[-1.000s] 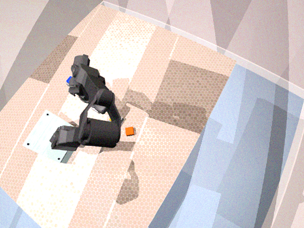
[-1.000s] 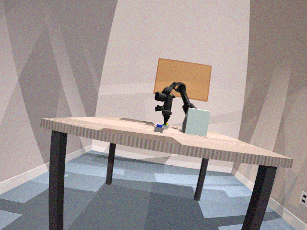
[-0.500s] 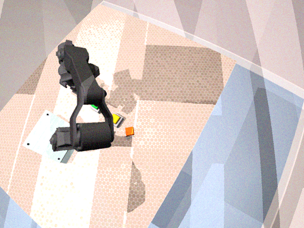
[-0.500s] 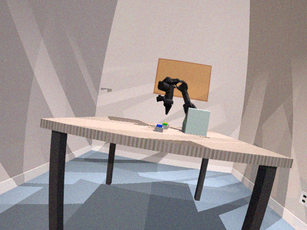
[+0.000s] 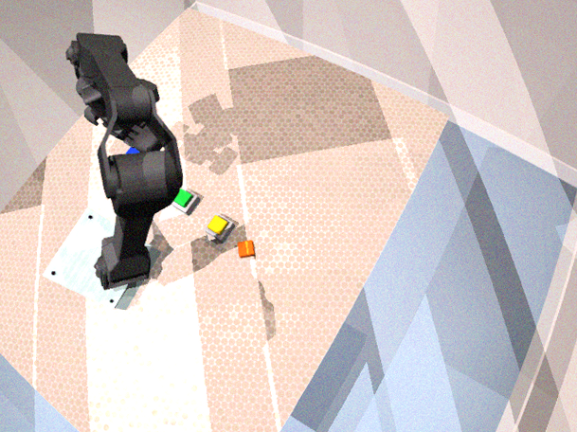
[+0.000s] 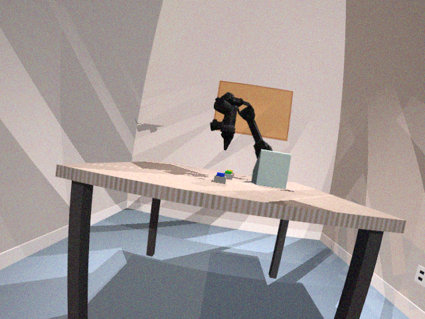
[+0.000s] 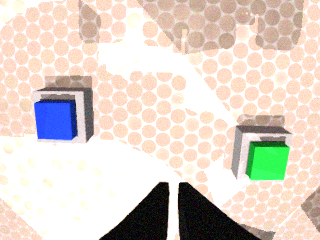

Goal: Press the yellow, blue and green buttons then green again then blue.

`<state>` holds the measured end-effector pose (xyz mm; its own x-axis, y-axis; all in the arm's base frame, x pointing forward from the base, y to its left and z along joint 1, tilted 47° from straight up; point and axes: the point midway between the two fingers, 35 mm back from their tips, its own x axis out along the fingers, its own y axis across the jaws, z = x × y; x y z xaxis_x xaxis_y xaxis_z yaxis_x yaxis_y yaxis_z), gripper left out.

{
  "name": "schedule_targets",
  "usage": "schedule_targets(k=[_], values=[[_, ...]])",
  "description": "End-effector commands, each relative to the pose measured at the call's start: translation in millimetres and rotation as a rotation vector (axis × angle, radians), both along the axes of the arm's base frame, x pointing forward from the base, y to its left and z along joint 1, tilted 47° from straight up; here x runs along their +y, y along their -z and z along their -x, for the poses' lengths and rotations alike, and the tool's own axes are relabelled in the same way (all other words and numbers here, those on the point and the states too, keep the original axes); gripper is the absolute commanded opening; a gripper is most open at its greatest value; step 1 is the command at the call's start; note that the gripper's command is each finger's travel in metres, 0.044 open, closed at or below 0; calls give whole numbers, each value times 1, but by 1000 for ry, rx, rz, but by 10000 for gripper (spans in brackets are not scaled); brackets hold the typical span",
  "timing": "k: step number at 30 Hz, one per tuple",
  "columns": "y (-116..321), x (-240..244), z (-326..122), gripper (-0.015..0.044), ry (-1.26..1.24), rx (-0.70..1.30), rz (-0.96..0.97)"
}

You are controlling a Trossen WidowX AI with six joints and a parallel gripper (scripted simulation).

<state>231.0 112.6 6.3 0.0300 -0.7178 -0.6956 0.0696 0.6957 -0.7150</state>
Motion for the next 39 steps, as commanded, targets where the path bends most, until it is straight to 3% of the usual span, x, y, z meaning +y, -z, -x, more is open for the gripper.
schedule_targets(k=[1,5,9,15,39], values=[[39,33,-7,20,1,3,0],[77,59,-9,20,1,1,0],[79,60,-9,20,1,1,0],[120,17,-11,20,1,0,1],[143,-7,-12,20,1,-1,3]])
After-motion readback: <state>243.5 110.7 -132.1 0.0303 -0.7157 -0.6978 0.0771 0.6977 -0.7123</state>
